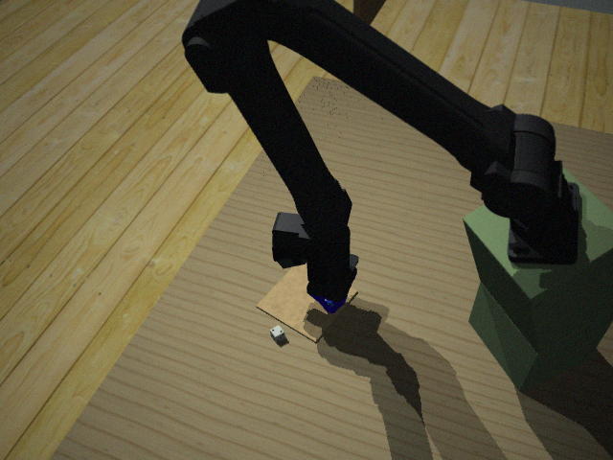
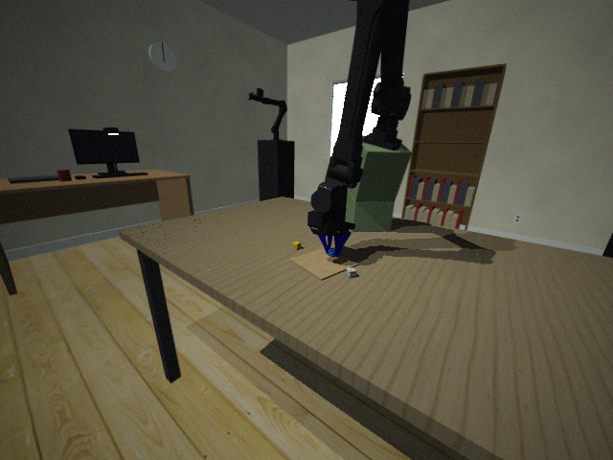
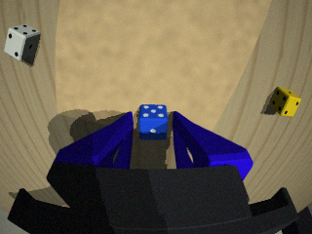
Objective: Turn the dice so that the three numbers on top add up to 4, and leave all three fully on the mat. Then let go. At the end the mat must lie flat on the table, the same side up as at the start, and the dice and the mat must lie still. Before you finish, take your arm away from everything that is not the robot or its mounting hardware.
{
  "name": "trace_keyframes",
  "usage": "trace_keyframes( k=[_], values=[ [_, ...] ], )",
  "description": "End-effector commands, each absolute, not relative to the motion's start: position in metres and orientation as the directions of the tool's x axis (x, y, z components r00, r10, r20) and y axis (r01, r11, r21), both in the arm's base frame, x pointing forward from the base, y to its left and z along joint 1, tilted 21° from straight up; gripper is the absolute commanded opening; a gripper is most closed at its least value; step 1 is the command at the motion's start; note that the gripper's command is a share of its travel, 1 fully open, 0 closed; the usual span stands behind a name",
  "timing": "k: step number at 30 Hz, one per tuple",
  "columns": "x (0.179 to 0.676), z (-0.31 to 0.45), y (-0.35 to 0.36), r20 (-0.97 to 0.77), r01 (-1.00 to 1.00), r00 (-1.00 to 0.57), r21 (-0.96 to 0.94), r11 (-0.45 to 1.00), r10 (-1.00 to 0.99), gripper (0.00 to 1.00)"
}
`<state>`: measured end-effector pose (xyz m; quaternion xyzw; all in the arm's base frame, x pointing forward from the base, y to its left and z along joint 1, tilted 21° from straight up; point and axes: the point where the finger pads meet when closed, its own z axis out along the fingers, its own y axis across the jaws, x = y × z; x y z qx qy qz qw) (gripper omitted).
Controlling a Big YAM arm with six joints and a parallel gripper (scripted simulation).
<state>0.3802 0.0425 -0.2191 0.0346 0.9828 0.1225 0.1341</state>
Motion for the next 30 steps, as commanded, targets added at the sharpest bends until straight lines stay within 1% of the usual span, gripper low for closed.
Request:
trace_keyframes(
  k=[1, 10, 12, 18, 30],
  values=[
    [0.387, -0.217, 0.046, -0.275, 0.034, -0.956, 0.251, 0.967, 0.105, 0.34],
    [0.388, -0.211, 0.045, -0.282, 0.035, -0.953, 0.252, 0.967, 0.108, 0.34],
    [0.378, -0.208, 0.041, -0.259, 0.044, -0.960, 0.249, 0.967, 0.110, 0.34],
    [0.375, -0.197, 0.034, -0.262, 0.041, -0.959, 0.247, 0.968, 0.107, 0.34],
    [0.361, -0.141, 0.020, -0.269, 0.038, -0.957, 0.249, 0.968, 0.107, 0.34]
  ],
)
